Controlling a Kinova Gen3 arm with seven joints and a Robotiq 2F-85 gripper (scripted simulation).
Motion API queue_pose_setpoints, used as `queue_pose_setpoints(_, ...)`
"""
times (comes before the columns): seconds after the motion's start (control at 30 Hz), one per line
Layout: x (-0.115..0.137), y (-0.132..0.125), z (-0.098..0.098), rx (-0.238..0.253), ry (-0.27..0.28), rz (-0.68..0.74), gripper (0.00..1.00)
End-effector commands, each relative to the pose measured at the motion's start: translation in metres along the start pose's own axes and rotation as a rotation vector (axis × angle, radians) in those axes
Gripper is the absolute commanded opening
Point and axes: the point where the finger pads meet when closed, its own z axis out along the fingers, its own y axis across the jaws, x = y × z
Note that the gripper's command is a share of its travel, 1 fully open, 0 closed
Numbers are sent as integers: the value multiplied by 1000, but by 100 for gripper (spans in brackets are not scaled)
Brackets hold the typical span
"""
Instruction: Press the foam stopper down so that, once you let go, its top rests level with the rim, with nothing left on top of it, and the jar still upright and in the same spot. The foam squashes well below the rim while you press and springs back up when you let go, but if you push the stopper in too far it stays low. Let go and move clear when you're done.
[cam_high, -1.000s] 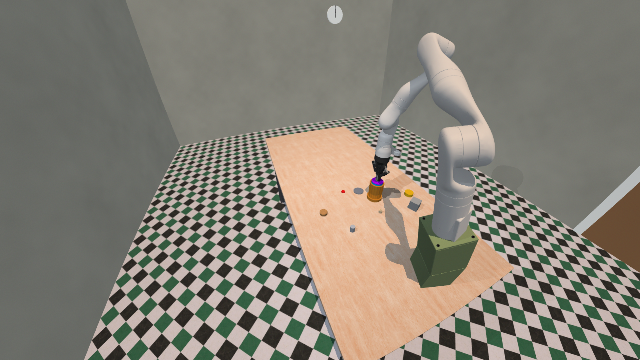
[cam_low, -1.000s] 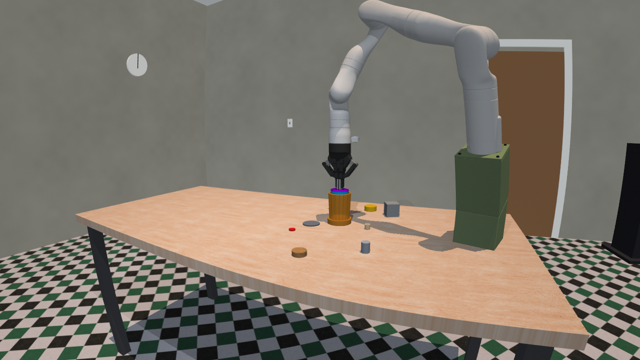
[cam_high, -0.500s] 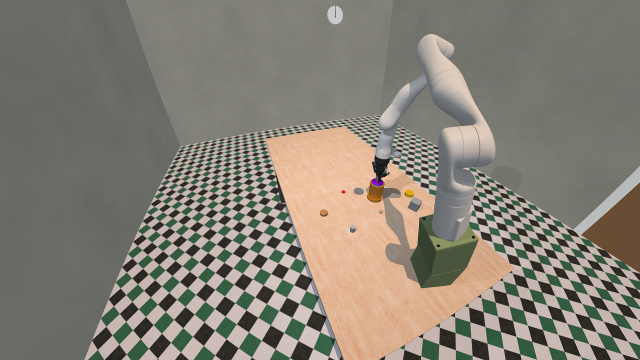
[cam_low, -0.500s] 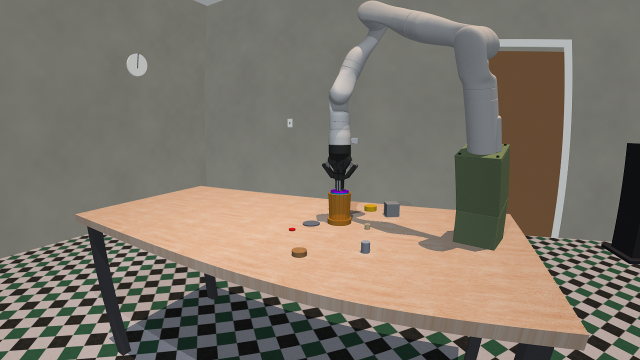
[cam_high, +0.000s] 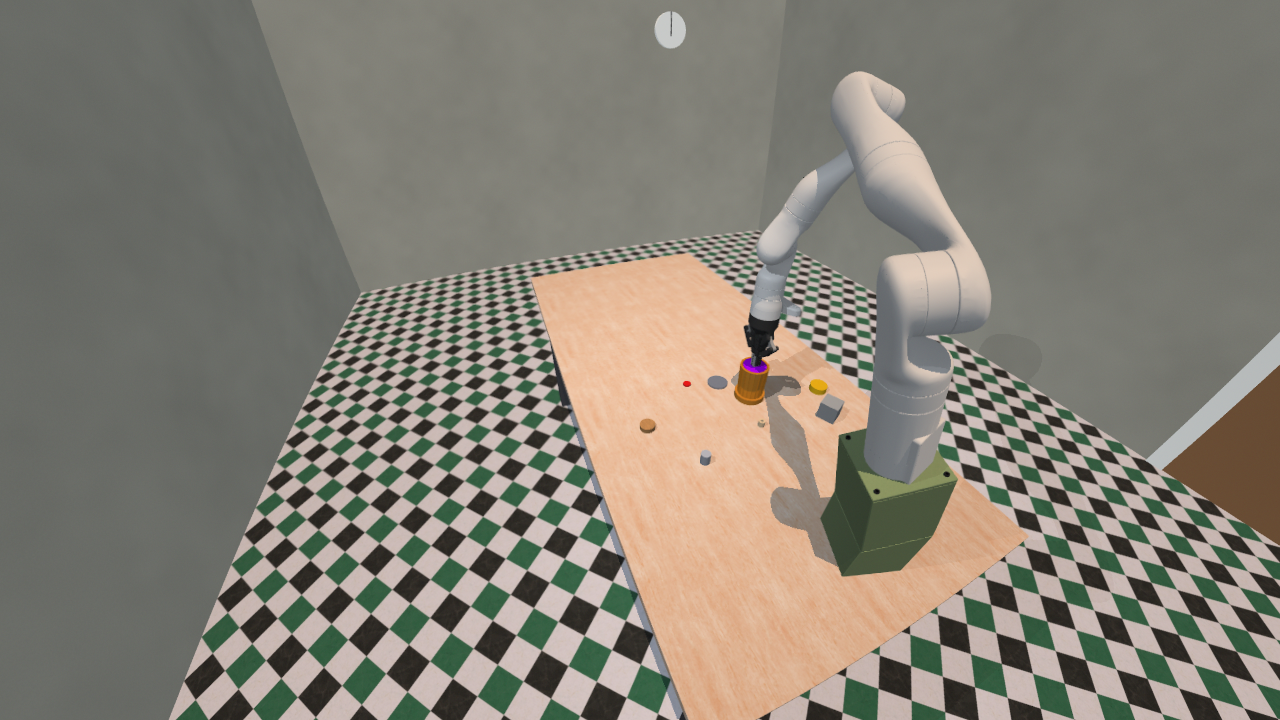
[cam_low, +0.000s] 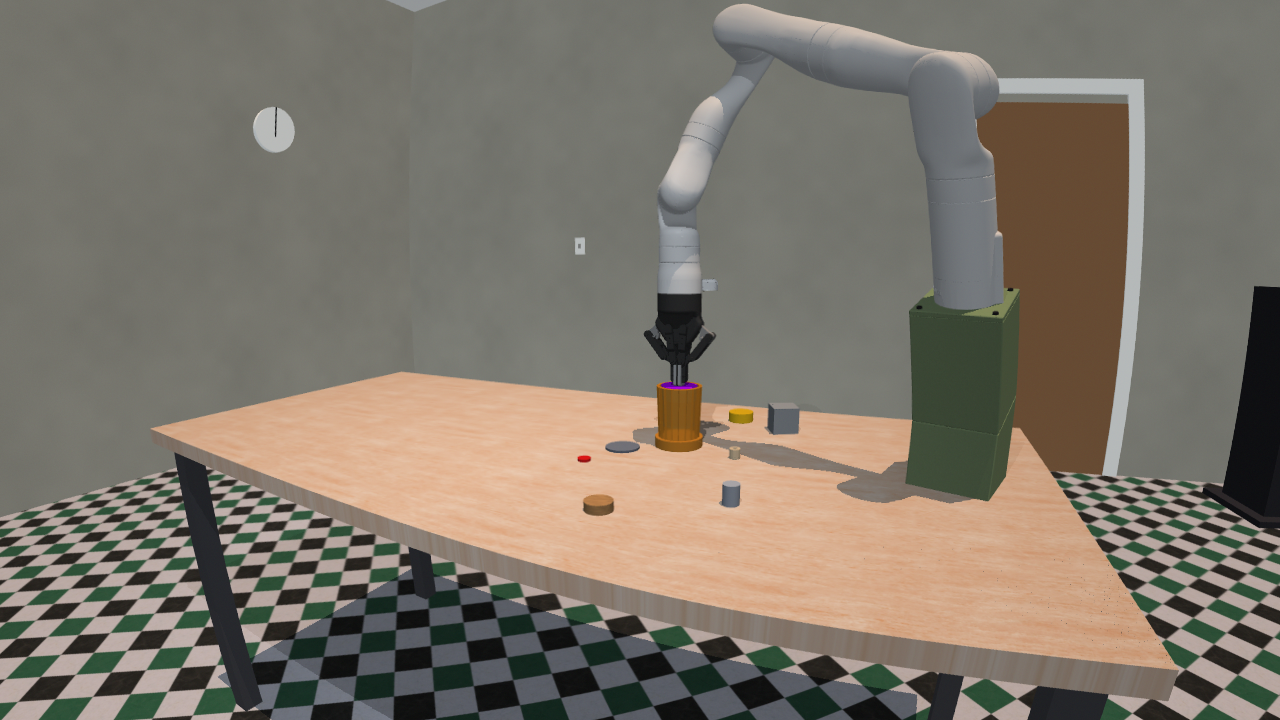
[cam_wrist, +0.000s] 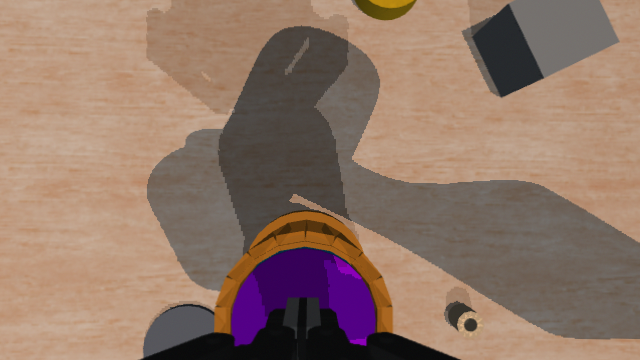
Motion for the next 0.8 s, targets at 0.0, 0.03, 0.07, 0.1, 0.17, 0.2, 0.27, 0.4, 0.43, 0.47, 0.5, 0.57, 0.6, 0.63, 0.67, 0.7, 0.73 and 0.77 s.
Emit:
queue_pose_setpoints(0.0, 0, 0, 3, -1, -1, 0, 0)
queue_pose_setpoints(0.03, 0, 0, 3, -1, -1, 0, 0)
queue_pose_setpoints(0.07, 0, 0, 4, -1, -1, 0, 0)
queue_pose_setpoints(0.1, 0, 0, 5, -1, -1, 0, 0)
queue_pose_setpoints(0.17, 0, 0, 6, -1, -1, 0, 0)
queue_pose_setpoints(0.2, 0, 0, 6, -1, -1, 0, 0)
queue_pose_setpoints(0.27, 0, 0, 7, -1, -1, 0, 0)
queue_pose_setpoints(0.4, 0, 0, 9, -1, -1, 0, 0)
queue_pose_setpoints(0.43, 0, 0, 10, -1, -1, 0, 0)
queue_pose_setpoints(0.47, 0, 0, 10, -1, -1, 0, 0)
queue_pose_setpoints(0.5, 0, 0, 11, -1, -1, 0, 0)
queue_pose_setpoints(0.57, 0, 0, 12, -1, -1, 0, 0)
queue_pose_setpoints(0.6, 0, 0, 12, -1, -1, 0, 0)
queue_pose_setpoints(0.63, 0, 0, 13, -1, -1, 0, 0)
queue_pose_setpoints(0.67, 0, 0, 13, -1, -1, 0, 0)
queue_pose_setpoints(0.7, 0, 0, 14, -1, -1, 0, 0)
queue_pose_setpoints(0.73, 0, 0, 14, -1, -1, 0, 0)
queue_pose_setpoints(0.77, 0, 0, 14, -1, -1, 0, 0)
